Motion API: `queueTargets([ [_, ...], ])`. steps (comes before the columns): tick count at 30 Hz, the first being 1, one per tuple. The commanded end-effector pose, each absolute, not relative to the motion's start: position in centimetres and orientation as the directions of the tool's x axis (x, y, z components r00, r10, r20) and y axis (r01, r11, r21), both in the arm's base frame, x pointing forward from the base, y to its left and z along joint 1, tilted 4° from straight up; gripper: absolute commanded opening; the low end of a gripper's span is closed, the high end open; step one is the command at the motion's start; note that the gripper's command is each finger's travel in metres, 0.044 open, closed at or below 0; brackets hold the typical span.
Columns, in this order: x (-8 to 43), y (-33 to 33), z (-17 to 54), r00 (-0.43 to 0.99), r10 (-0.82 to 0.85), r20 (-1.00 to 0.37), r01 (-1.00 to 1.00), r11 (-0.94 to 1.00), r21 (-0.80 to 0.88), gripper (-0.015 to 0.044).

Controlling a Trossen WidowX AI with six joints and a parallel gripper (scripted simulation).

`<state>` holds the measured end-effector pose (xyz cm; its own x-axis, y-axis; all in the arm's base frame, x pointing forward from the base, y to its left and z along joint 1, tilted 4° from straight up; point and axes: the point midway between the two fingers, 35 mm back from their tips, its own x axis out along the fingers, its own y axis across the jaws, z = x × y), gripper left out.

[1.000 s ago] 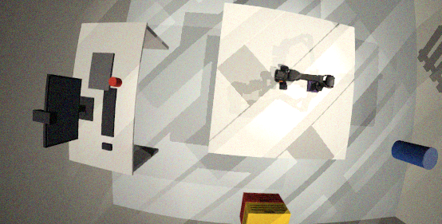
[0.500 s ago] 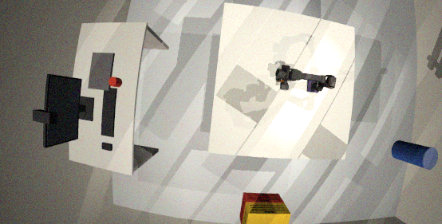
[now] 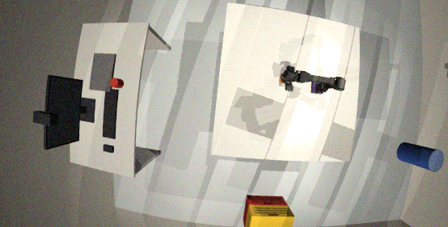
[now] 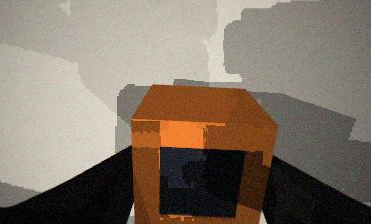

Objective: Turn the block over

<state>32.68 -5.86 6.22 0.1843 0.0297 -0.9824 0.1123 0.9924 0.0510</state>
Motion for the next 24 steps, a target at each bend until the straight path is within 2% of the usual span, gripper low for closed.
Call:
queueTargets([
  [1,32.7,-5.84,6.21,0.251,0.023,-0.968,0.119,0.991,0.054,0.0],
  [17,32.23,-5.73,6.24,0.489,-0.006,-0.872,0.117,0.991,0.059,0.0],
  [24,32.3,-5.74,6.09,0.507,-0.009,-0.862,0.117,0.991,0.059,0.0],
])
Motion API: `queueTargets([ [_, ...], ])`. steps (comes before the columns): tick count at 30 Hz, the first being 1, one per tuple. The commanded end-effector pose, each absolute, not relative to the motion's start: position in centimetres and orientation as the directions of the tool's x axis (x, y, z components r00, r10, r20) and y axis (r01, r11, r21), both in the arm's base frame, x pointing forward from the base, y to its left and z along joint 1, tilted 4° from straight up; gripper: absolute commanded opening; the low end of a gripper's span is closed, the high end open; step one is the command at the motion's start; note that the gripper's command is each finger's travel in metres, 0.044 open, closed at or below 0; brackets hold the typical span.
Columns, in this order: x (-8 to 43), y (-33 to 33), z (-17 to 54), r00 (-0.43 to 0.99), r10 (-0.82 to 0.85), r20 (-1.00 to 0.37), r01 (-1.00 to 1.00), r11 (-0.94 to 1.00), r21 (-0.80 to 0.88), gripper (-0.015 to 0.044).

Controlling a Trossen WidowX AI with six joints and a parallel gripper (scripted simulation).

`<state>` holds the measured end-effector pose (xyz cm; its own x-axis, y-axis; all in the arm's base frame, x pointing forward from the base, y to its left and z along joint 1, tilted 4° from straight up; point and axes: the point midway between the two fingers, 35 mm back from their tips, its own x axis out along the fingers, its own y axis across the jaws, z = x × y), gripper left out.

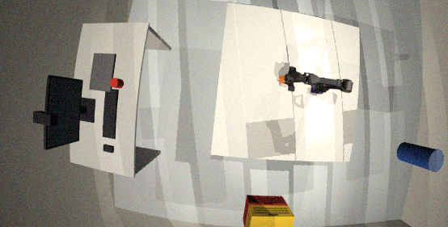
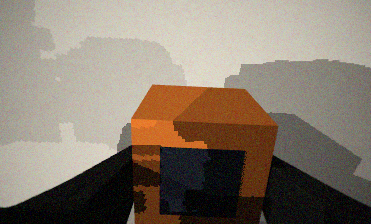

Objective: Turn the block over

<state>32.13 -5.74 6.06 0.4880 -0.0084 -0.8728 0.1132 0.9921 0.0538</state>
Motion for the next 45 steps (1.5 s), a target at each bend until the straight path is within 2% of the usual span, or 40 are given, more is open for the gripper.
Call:
queueTargets([
  [1,32.4,-5.8,5.9,0.518,-0.011,-0.856,0.118,0.991,0.059,0.0],
  [16,33.5,-5.9,3.4,0.697,-0.043,-0.716,0.121,0.991,0.058,0.0],
  [31,32.4,-5.6,2.9,0.839,-0.068,-0.539,0.118,0.991,0.059,0.0],
  [45,32.0,-5.5,3.4,0.871,-0.074,-0.485,0.117,0.991,0.06,0.0],
])
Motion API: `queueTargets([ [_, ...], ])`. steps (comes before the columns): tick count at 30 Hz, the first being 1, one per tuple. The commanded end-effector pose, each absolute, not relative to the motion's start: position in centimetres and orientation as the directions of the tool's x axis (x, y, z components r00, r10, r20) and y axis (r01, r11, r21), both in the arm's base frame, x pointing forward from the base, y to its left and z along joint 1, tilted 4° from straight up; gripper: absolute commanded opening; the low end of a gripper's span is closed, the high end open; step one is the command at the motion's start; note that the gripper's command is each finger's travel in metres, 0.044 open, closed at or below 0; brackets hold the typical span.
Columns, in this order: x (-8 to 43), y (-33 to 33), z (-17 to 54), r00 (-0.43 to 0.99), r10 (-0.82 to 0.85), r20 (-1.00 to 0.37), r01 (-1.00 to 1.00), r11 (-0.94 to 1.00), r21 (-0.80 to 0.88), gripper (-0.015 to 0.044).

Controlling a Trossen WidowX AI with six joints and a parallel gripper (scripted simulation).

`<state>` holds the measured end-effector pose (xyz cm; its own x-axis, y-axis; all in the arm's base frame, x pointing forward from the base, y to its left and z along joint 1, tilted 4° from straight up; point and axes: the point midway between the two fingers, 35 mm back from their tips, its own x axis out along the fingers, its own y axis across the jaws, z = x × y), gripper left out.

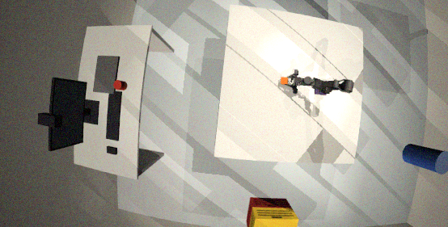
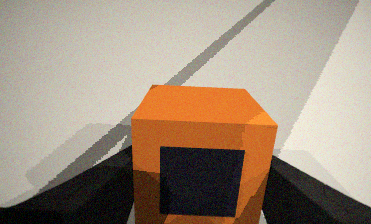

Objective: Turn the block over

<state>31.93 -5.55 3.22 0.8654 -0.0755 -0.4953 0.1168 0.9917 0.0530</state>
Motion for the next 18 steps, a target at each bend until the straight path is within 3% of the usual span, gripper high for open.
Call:
queueTargets([
  [1,31.98,-5.52,3.41,0.871,-0.074,-0.485,0.117,0.991,0.06,0.0],
  [9,31.98,-5.52,3.41,0.871,-0.074,-0.485,0.117,0.991,0.06,0.0],
  [18,31.98,-5.52,3.41,0.871,-0.074,-0.485,0.117,0.991,0.06,0.0236],
])
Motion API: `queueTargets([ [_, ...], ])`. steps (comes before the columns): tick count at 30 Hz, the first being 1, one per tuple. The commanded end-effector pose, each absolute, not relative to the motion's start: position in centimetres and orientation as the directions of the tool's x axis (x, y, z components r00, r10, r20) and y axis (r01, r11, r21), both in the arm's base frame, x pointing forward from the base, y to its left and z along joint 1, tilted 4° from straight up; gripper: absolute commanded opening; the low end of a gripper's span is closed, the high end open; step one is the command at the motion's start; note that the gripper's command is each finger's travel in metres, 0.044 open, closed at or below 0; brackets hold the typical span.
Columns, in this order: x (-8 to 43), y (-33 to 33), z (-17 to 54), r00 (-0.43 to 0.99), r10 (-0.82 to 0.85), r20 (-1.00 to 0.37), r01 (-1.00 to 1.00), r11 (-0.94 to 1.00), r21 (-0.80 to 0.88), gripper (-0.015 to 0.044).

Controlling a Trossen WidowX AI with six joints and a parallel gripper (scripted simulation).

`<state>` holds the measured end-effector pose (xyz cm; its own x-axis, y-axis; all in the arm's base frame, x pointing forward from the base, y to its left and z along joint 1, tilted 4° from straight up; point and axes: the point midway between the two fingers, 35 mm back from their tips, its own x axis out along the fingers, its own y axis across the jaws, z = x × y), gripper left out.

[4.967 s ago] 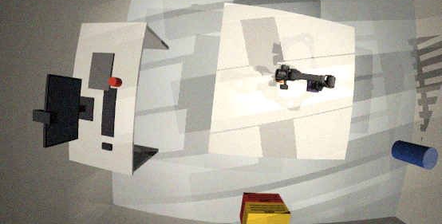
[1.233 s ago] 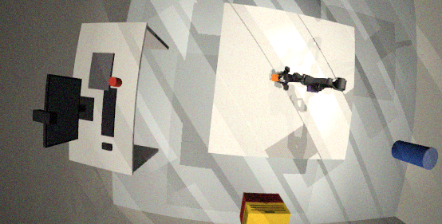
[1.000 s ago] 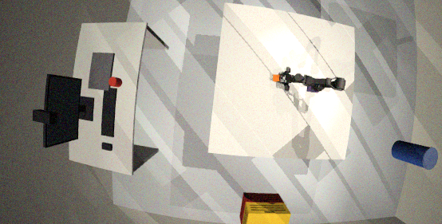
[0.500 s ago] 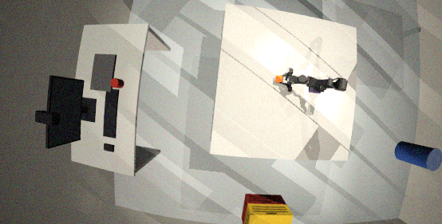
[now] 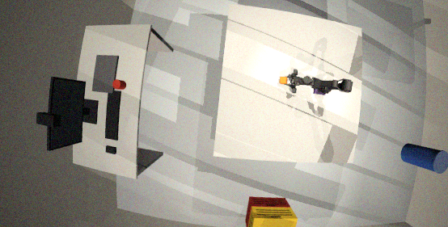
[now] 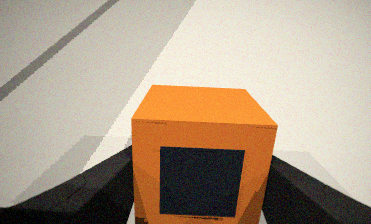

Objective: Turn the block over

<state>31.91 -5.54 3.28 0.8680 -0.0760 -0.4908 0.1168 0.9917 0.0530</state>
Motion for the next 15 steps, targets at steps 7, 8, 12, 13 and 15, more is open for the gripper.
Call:
queueTargets([
  [7,31.98,-5.52,3.41,0.871,-0.074,-0.485,0.117,0.991,0.06,0.042],
  [8,31.98,-5.52,3.41,0.871,-0.074,-0.485,0.117,0.991,0.06,0.044],
  [12,31.98,-5.52,3.41,0.871,-0.074,-0.485,0.117,0.991,0.06,0.044],
  [13,31.98,-5.52,3.41,0.871,-0.074,-0.485,0.117,0.991,0.06,0.044],
  [15,31.98,-5.52,3.41,0.871,-0.074,-0.485,0.117,0.991,0.06,0.044],
])
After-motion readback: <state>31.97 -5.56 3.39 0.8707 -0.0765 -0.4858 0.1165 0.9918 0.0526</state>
